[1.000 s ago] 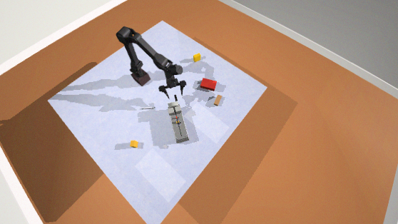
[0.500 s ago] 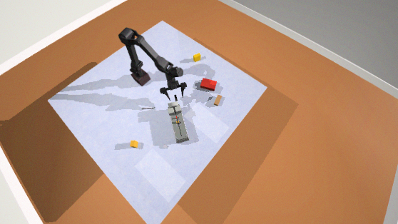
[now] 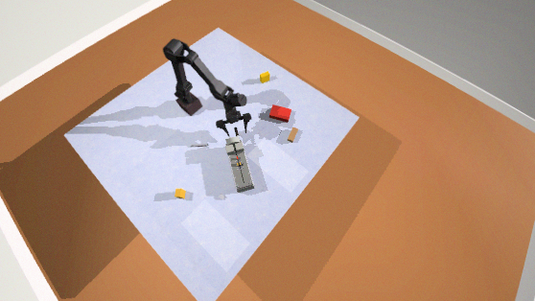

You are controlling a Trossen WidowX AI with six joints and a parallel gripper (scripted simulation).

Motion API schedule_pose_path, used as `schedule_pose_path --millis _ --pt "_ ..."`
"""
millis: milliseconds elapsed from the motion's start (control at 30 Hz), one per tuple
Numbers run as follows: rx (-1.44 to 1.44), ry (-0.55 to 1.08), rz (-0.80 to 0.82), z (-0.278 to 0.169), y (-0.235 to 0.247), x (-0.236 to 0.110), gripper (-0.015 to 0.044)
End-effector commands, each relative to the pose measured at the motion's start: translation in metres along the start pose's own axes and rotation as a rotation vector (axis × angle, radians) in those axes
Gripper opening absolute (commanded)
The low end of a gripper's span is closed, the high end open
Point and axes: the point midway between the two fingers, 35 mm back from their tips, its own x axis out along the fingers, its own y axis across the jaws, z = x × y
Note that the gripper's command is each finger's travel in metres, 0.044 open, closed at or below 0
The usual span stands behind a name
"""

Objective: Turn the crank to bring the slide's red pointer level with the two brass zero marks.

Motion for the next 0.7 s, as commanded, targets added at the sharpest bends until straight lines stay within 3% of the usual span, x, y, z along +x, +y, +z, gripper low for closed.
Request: schedule_pose_path --millis 0,233,667 --pt "0.005 -0.002 -0.006 -0.0047 -0.0016 0.0043 0.0440" --pt "0.005 -0.002 -0.006 -0.0108 -0.0023 0.0097 0.0440" --pt "0.005 -0.002 -0.006 -0.0108 -0.0023 0.0097 0.0099"
